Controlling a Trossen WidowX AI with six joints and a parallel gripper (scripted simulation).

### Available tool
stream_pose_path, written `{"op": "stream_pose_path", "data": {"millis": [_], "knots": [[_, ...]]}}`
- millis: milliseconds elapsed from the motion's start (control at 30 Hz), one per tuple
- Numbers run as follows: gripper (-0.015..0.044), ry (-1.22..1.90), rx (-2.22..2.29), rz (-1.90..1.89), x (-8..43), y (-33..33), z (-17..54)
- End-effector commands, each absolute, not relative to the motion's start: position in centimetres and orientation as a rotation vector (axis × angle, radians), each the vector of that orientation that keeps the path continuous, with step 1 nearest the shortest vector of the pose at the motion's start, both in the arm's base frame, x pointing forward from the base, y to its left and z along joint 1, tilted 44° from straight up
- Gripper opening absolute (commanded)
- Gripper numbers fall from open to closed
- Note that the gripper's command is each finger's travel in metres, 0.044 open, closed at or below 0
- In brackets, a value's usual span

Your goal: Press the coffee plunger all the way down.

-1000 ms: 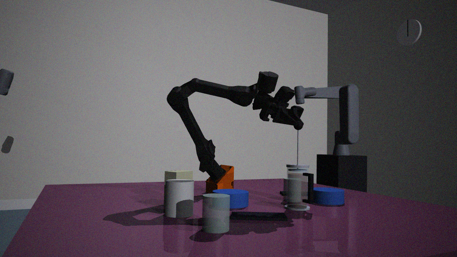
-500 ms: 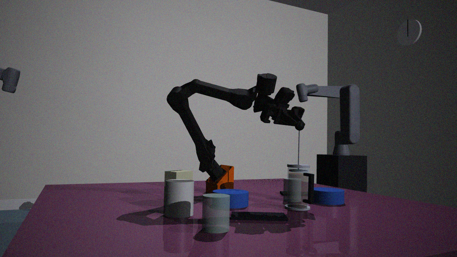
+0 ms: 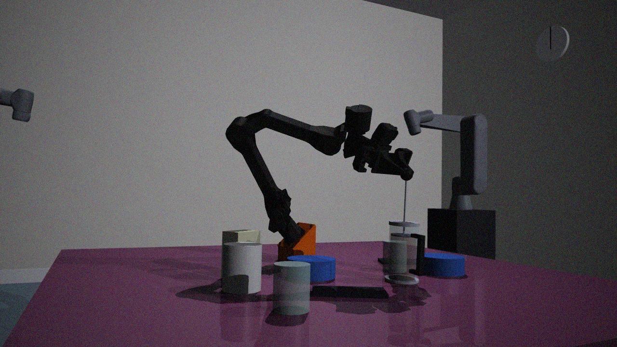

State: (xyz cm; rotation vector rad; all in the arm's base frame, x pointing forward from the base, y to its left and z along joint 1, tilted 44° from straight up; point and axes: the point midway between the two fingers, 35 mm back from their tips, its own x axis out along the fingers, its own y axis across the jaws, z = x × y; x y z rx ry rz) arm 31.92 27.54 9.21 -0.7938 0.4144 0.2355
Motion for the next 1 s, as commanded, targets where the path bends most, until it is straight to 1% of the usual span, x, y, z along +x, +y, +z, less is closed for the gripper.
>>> {"op": "stream_pose_path", "data": {"millis": [0, 967], "knots": [[0.0124, 0.471, -0.843, 0.214, 32.1, 25.4, 6.6], [0.0124, 0.467, -0.846, 0.213, 33.7, 22.4, 3.2]]}}
